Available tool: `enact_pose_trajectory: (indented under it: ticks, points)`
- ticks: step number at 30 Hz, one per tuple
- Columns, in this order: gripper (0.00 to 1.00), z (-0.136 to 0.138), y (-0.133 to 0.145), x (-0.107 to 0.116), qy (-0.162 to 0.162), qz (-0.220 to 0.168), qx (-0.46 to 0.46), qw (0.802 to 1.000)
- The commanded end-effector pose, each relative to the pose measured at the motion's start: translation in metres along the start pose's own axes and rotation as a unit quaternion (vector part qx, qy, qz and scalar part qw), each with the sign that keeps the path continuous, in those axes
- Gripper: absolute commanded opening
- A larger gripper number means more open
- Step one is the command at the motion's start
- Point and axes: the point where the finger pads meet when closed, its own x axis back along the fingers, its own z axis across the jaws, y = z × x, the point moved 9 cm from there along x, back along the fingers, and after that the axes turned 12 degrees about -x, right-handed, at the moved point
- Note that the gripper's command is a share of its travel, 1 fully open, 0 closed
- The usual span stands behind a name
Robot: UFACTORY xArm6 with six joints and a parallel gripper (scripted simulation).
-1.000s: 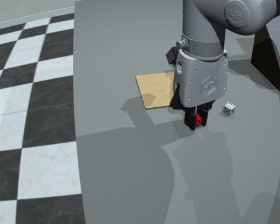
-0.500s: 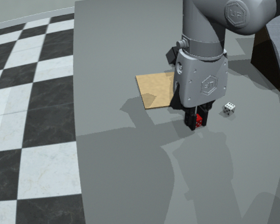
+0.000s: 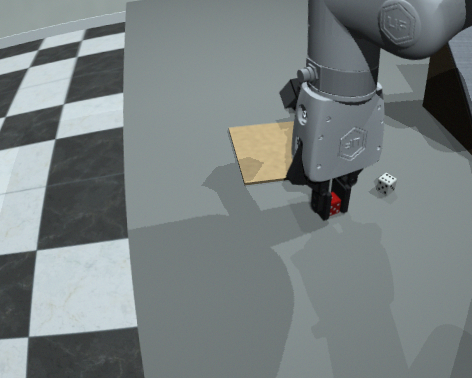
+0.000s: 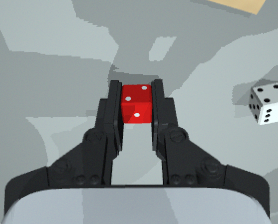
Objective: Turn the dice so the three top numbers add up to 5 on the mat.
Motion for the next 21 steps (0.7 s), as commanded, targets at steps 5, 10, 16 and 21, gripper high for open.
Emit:
enact_pose_trajectory:
  ticks: [5, 10, 16, 21]
  points:
    - [0.15, -0.001, 0.000, 0.007, -0.001, 0.000, 0.000, 1.000]
    - [0.15, -0.001, 0.000, 0.026, -0.001, 0.000, 0.000, 1.000]
    - [0.15, -0.001, 0.000, 0.071, -0.001, 0.000, 0.000, 1.000]
    - [0.15, -0.001, 0.000, 0.097, -0.001, 0.000, 0.000, 1.000]
